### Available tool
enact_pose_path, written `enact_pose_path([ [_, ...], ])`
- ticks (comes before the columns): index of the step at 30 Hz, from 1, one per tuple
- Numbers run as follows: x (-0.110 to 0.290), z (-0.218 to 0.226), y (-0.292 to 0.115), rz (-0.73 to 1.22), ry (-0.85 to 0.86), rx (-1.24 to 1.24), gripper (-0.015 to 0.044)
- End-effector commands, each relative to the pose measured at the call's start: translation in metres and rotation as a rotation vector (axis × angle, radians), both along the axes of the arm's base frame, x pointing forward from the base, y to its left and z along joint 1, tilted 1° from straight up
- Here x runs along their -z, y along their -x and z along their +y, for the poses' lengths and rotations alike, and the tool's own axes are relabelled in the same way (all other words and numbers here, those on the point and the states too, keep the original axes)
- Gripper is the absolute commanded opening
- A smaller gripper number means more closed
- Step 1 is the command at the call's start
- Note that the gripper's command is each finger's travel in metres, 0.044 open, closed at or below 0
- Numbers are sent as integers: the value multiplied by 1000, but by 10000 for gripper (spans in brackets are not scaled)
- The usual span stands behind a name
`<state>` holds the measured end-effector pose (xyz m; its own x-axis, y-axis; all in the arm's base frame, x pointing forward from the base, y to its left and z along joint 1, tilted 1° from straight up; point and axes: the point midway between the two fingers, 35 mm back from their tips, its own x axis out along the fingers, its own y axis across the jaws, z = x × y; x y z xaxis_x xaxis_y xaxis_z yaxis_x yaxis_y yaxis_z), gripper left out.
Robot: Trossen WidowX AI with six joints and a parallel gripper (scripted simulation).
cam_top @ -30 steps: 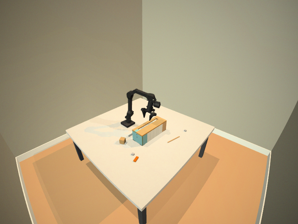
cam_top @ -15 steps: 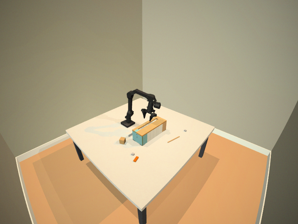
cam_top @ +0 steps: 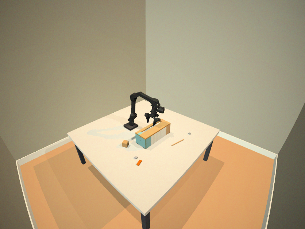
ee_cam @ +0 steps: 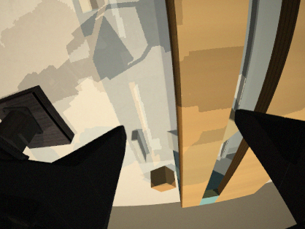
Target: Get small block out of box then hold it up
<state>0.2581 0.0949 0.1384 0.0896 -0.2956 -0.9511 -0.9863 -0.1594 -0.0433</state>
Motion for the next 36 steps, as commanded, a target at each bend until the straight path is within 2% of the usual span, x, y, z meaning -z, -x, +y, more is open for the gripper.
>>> enact_pose_path([
  [1,8,-1,1,5,7,-4,400],
  [21,40,-2,2,5,7,-4,400],
  [36,36,-27,-3,4,5,0,400],
])
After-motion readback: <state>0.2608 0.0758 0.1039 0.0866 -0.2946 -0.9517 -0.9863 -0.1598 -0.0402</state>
